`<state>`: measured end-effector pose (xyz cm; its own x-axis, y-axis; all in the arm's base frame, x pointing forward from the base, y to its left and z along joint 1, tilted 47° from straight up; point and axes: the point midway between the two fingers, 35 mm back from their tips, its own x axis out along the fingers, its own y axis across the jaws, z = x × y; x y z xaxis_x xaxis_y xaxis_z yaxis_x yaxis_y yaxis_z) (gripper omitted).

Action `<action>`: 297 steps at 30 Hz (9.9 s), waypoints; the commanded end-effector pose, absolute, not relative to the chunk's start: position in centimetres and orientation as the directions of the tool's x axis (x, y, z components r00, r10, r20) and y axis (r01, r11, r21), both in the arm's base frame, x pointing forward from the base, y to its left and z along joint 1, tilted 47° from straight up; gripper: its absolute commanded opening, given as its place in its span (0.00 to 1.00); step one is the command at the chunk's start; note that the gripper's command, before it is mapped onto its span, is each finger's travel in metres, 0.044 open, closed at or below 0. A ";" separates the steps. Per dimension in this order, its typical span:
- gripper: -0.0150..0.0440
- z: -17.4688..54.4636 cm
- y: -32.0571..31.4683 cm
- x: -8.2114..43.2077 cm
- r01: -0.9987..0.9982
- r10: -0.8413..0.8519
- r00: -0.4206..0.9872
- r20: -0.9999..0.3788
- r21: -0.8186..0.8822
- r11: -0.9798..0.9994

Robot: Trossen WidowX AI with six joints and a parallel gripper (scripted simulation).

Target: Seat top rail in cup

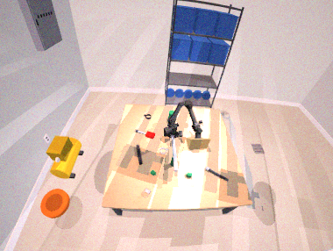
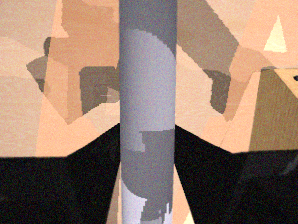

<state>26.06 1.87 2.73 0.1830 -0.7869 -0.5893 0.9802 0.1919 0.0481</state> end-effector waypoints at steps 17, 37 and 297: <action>0.25 5.2 3.9 25.8 0.975 -0.840 0.214 -0.499 0.057 0.215; 0.25 5.6 4.1 26.1 0.975 -0.840 0.214 -0.499 0.057 0.215; 0.65 9.5 0.9 26.5 0.983 -0.845 0.169 -0.507 0.028 0.180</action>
